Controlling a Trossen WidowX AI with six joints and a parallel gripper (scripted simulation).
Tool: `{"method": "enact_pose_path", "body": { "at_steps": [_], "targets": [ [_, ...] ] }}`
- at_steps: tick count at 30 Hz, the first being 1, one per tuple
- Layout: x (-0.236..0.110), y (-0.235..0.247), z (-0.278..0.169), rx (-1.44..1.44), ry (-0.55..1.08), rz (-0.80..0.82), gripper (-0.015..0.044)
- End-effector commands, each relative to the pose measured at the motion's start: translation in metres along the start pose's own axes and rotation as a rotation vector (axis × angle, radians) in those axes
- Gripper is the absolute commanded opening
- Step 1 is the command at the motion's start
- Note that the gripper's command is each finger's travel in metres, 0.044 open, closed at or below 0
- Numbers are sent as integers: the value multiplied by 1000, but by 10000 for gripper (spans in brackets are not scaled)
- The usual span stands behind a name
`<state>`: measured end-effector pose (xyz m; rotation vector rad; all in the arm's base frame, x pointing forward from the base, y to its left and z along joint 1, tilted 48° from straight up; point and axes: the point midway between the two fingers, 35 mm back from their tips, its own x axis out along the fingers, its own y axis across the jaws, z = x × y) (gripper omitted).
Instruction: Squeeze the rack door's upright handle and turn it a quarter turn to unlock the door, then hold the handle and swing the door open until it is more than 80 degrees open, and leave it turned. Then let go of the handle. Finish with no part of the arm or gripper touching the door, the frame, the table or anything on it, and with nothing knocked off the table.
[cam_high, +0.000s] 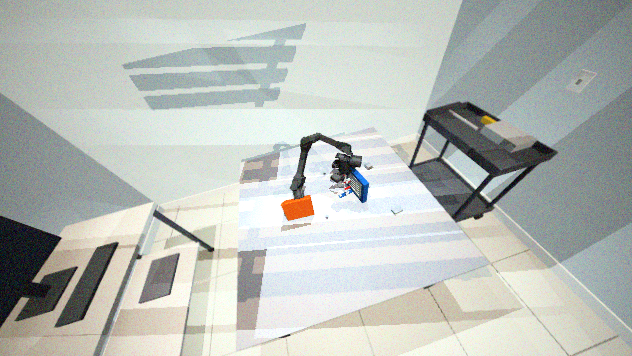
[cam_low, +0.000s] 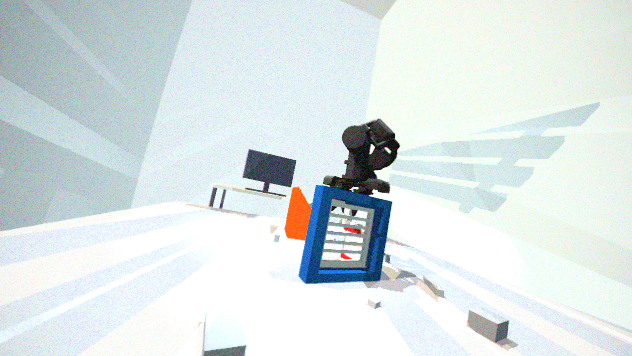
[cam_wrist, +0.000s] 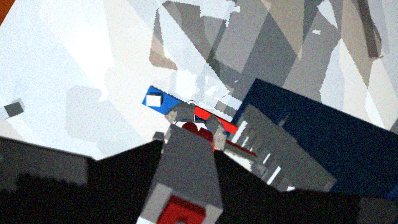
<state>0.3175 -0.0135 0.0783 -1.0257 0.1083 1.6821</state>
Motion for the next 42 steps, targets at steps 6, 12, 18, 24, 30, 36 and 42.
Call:
{"method": "enact_pose_path", "body": {
  "at_steps": [6,12,18,24,30,36,42],
  "targets": [
    [0,0,-1,-49,5,0,73],
    [0,0,-1,-49,5,0,230],
    [0,0,-1,25,5,0,293],
    [0,0,-1,322,5,-1,293],
    [0,0,-1,619,6,-3,293],
    [0,0,-1,916,6,-4,293],
    [0,0,-1,1213,6,-5,293]
  ]
}}
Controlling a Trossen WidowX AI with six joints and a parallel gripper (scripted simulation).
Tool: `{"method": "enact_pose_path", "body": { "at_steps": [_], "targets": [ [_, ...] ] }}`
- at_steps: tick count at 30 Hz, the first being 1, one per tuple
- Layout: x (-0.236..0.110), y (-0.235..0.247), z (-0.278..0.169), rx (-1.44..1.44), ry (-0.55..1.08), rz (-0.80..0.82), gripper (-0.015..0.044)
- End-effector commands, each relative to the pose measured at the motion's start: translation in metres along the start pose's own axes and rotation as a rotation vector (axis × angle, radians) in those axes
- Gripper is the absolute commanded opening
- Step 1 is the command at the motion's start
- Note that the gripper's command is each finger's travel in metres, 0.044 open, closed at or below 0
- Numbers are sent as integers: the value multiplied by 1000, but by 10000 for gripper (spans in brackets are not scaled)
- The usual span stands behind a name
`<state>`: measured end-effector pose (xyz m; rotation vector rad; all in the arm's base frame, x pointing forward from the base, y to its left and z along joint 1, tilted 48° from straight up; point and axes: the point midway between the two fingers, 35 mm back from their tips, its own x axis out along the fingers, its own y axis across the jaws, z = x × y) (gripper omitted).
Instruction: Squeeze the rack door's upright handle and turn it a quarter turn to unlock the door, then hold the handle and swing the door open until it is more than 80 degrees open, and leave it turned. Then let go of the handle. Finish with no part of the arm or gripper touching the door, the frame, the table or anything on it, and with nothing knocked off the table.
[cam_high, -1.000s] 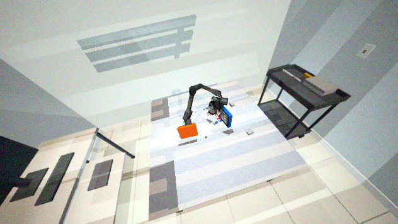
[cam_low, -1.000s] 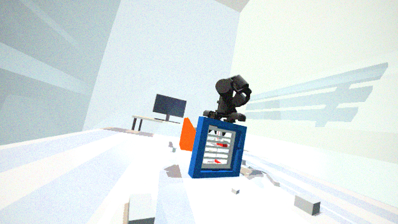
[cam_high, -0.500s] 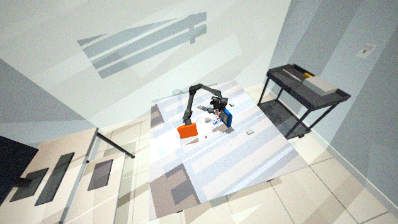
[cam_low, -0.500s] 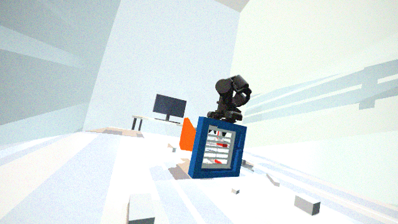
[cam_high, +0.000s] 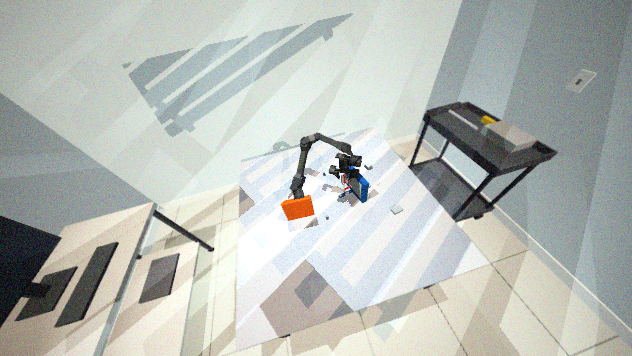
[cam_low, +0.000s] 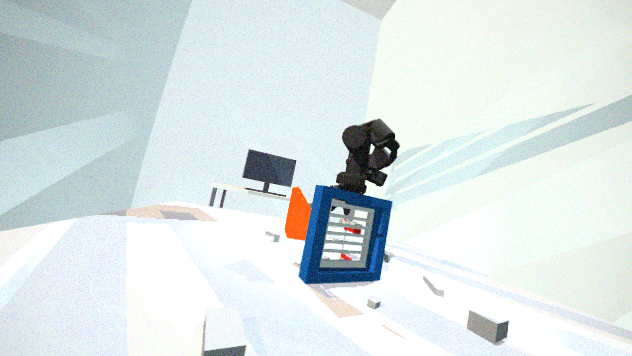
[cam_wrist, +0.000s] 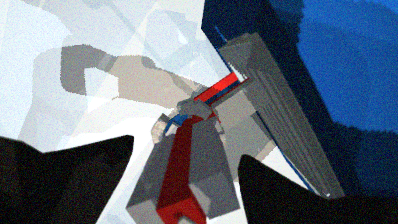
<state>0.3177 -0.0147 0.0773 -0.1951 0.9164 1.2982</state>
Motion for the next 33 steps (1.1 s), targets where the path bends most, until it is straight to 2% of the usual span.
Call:
{"method": "enact_pose_path", "body": {
  "at_steps": [1,33],
  "targets": [
    [0,0,1,171,-5,-1,293],
    [0,0,1,1757,-4,4,293]
  ]
}}
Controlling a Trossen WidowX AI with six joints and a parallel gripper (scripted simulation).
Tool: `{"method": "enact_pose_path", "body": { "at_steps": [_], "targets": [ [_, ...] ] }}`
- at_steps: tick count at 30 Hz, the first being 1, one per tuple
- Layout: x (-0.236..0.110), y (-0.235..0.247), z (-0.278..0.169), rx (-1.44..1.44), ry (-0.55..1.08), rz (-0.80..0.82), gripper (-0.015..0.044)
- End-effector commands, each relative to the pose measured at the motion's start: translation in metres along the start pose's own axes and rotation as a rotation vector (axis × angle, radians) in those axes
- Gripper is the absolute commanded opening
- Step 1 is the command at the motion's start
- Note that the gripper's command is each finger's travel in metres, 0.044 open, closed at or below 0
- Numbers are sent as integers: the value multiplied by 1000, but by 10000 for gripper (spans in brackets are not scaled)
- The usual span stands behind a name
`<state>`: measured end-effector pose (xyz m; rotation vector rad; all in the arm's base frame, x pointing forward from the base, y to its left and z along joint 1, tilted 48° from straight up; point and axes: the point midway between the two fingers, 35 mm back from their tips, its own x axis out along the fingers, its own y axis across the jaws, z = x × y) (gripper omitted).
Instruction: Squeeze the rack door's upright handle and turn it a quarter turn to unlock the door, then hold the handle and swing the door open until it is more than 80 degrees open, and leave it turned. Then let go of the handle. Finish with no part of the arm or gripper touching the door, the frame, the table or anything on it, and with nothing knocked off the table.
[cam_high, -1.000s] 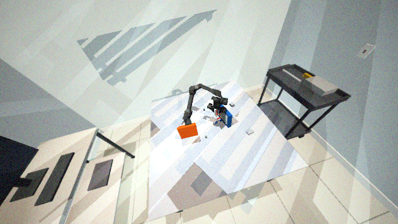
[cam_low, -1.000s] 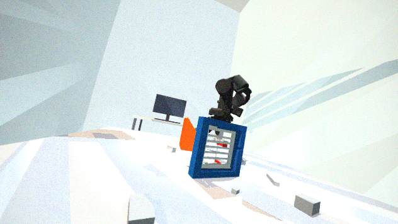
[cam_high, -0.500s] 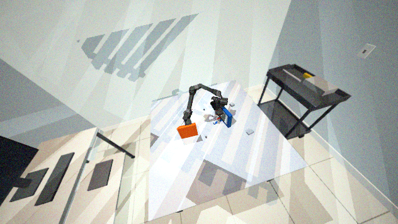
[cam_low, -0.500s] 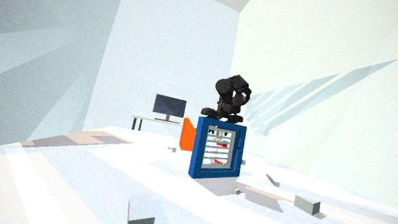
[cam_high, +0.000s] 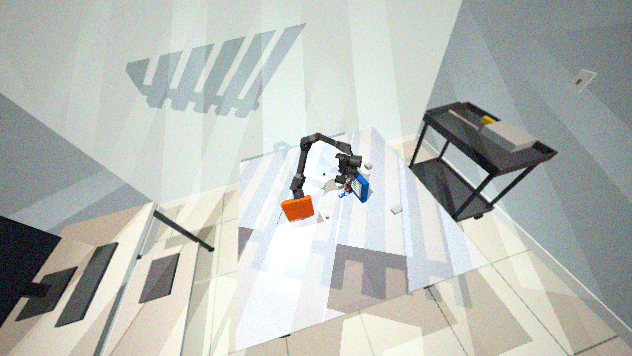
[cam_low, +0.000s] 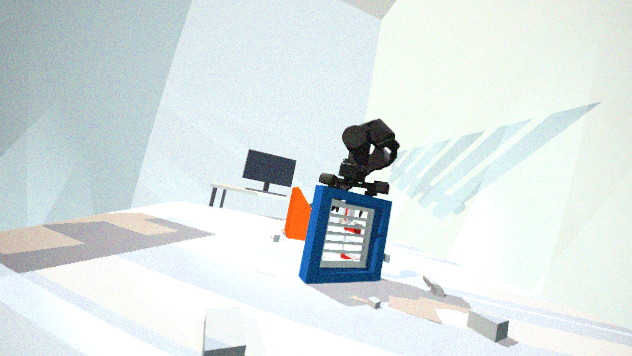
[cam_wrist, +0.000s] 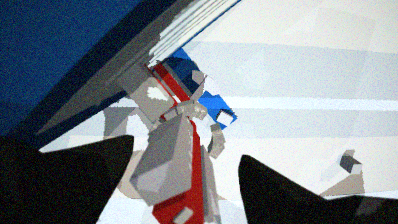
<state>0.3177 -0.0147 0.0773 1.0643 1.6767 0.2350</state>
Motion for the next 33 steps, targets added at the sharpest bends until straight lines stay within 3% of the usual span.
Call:
{"method": "enact_pose_path", "body": {
  "at_steps": [1,16,21,33],
  "targets": [
    [0,1,0,173,0,5,293],
    [0,1,0,883,3,5,293],
    [0,1,0,891,3,5,293],
    [0,1,0,891,3,5,213]
  ]
}}
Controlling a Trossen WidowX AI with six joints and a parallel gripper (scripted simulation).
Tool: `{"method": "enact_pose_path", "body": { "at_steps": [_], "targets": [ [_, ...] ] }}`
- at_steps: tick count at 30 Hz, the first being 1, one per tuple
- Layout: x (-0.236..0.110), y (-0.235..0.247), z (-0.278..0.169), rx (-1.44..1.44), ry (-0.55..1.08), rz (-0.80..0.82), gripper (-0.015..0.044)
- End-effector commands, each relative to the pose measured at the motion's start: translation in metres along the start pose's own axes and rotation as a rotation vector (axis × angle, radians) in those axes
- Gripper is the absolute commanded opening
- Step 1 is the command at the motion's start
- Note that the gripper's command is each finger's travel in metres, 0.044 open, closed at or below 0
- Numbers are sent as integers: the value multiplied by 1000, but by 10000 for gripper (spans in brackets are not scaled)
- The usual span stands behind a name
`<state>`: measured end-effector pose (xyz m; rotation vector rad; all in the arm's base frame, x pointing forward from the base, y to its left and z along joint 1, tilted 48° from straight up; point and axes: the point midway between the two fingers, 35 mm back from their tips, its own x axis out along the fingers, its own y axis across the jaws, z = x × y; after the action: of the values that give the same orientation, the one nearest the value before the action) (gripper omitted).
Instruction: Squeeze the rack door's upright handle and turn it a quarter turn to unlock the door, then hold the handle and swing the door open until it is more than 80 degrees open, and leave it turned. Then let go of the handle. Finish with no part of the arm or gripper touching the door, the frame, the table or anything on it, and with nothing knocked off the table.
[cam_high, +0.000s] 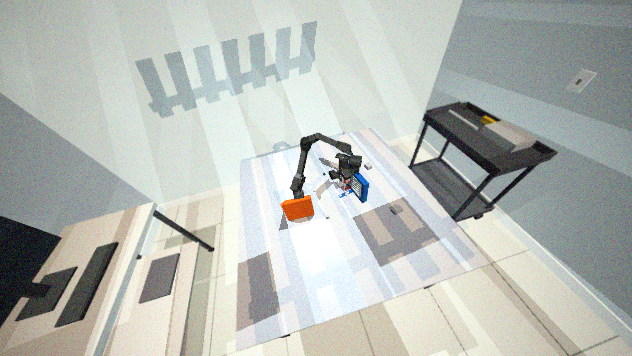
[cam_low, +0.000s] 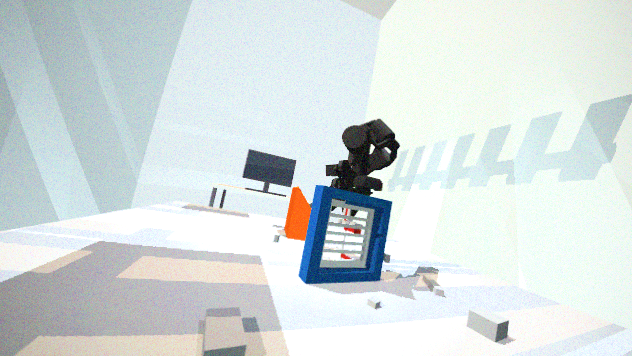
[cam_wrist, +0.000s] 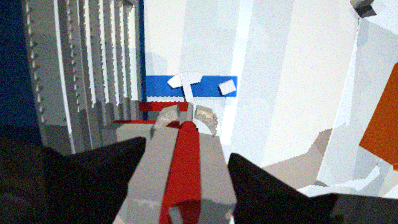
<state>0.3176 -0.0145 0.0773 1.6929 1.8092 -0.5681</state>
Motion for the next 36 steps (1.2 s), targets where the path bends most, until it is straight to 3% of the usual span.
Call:
{"method": "enact_pose_path", "body": {
  "at_steps": [1,29,36],
  "targets": [
    [0,1,-1,3,4,4,206],
    [0,1,-1,3,4,4,20],
    [0,-1,1,-64,3,4,20]
  ]
}}
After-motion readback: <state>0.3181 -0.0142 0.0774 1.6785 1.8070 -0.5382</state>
